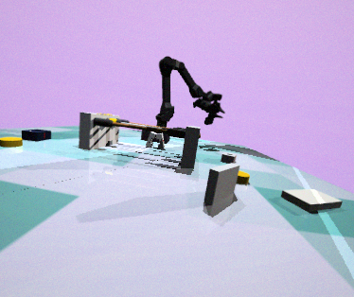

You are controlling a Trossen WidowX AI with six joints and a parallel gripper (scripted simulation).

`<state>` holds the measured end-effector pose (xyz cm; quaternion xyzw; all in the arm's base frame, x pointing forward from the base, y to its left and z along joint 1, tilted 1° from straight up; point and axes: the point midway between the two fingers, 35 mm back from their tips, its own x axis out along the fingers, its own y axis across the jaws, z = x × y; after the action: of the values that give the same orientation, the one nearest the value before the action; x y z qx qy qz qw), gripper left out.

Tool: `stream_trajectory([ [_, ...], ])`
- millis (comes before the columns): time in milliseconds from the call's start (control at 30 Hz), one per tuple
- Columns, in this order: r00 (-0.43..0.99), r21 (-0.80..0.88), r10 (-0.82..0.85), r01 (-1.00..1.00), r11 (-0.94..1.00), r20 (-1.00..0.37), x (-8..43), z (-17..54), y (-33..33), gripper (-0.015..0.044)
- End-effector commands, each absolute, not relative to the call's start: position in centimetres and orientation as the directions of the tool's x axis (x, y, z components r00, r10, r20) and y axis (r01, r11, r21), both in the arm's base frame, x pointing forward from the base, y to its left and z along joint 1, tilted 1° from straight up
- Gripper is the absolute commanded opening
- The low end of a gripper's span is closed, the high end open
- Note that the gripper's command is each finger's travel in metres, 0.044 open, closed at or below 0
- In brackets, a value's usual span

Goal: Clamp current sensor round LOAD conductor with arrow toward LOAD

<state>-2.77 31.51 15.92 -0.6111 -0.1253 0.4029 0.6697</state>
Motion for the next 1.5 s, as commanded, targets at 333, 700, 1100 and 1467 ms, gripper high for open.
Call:
stream_trajectory([
  [333,0.730,-0.849,0.586,-0.512,0.130,-0.351,5.5,17.3,32.0,0.0411],
  [700,0.822,-0.586,0.444,-0.567,0.579,-0.357,19.1,20.2,27.8,0.0440],
  [1100,0.938,-0.261,0.272,-0.324,0.909,-0.217,29.7,25.4,16.3,0.0440],
  [1467,0.999,-0.034,0.054,-0.054,0.998,-0.002,32.1,31.0,2.9,0.0440],
])
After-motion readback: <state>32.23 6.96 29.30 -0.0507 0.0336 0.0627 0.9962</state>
